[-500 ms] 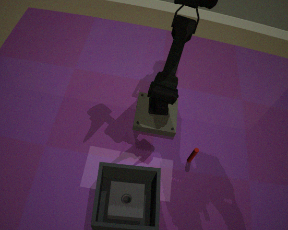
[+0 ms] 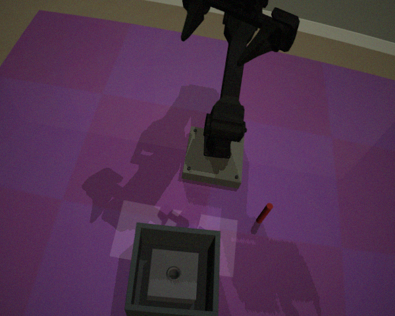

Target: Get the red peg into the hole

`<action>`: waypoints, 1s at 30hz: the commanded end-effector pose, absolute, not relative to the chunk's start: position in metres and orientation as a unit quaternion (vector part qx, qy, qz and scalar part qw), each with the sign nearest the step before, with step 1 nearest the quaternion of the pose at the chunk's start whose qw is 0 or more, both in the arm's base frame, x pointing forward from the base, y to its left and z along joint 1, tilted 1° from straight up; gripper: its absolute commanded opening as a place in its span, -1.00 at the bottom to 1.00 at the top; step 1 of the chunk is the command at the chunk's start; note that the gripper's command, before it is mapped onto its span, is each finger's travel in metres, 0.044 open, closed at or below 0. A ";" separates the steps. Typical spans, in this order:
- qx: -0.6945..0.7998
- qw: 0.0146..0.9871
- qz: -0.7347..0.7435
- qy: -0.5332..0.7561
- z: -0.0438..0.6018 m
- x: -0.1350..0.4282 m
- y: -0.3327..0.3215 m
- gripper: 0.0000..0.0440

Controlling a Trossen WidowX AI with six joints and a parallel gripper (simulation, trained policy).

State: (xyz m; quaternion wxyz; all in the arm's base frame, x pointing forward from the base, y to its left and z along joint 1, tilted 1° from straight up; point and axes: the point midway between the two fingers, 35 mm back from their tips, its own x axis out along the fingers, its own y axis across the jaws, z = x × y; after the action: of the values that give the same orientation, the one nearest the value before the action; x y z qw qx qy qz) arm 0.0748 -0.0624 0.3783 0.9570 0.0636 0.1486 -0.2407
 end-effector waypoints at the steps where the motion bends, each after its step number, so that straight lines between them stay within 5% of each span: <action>1: 0.081 0.951 -0.227 0.196 0.361 0.099 -0.059 1.00; 15: 0.169 0.881 -0.197 0.396 0.265 0.173 -0.016 1.00; 30: 0.242 0.765 -0.252 0.541 0.166 0.188 0.046 1.00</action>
State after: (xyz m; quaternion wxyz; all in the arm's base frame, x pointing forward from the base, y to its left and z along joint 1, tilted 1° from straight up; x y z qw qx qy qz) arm 0.1878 0.0382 0.1785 0.7807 0.2362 0.5258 -0.2412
